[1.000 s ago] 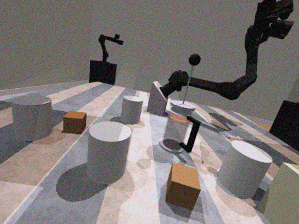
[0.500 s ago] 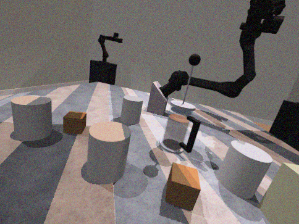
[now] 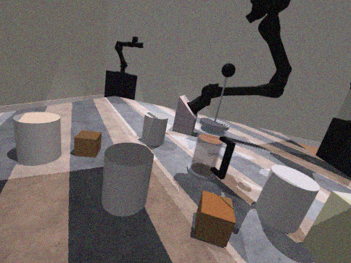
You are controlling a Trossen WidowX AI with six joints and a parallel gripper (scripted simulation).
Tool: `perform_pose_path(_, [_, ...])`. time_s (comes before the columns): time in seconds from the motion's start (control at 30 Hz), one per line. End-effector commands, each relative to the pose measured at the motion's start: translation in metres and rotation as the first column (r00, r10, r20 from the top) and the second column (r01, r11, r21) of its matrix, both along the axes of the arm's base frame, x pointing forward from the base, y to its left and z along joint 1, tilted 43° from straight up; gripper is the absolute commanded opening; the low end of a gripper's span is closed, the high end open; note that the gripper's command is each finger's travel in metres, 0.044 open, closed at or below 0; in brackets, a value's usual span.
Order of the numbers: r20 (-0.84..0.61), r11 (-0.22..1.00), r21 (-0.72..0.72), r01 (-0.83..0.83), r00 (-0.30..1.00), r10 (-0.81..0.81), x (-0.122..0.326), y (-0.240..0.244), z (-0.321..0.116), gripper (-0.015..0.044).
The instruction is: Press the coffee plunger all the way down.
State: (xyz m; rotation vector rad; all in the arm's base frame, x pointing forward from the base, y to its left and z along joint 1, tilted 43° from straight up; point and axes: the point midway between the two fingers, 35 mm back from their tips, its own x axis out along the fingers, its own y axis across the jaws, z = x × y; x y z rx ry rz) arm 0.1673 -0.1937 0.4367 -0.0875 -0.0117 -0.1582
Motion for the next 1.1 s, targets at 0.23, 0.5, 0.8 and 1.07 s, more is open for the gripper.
perform_pose_path(0.23, [-0.096, 0.767, 0.514, -0.383, 0.863, 0.495, 0.088, 0.048, -0.135, 0.044])
perform_pose_path(0.5, [-0.093, 0.543, 0.725, -0.424, 0.72, 0.687, 0.113, 0.101, -0.185, 0.044])
perform_pose_path(0.8, [-0.098, 0.545, 0.725, -0.421, 0.72, 0.687, 0.113, 0.133, -0.223, 0.044])
perform_pose_path(1.07, [-0.096, 0.545, 0.726, -0.42, 0.723, 0.684, 0.114, 0.141, -0.232, 0.044])
